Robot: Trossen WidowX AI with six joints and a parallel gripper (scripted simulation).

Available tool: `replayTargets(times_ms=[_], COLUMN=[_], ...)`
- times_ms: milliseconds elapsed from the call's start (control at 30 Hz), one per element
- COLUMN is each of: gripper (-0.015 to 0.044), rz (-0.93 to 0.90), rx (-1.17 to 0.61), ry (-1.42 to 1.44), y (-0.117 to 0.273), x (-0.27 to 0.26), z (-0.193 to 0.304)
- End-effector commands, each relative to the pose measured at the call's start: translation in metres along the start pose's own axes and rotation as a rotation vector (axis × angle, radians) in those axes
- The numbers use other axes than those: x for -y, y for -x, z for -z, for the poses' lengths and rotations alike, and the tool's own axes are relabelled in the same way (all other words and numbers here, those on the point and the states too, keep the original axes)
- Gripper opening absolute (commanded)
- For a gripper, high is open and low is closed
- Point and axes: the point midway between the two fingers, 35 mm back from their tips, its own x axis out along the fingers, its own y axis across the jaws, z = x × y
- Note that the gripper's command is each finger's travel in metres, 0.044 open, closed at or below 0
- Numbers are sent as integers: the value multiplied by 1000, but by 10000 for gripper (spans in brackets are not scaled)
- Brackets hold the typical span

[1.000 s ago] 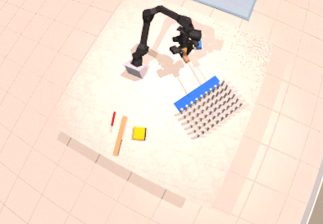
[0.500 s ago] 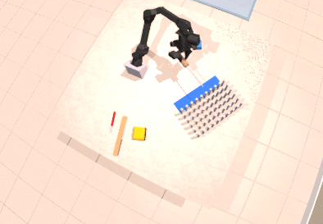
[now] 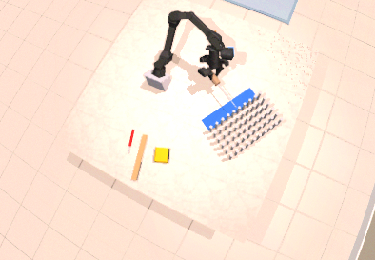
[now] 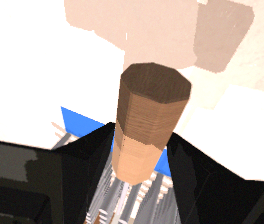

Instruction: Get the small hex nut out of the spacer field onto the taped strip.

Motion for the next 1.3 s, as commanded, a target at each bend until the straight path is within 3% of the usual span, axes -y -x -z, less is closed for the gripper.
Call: replayTargets(times_ms=[0, 233, 1267], gripper=[0, 0, 0], rz=[-2, 5, 6], rx=[-7, -5, -7], ry=[-7, -9, -6], y=[-25, -58, -64], x=[6, 14, 15], z=[-10, -31, -14])
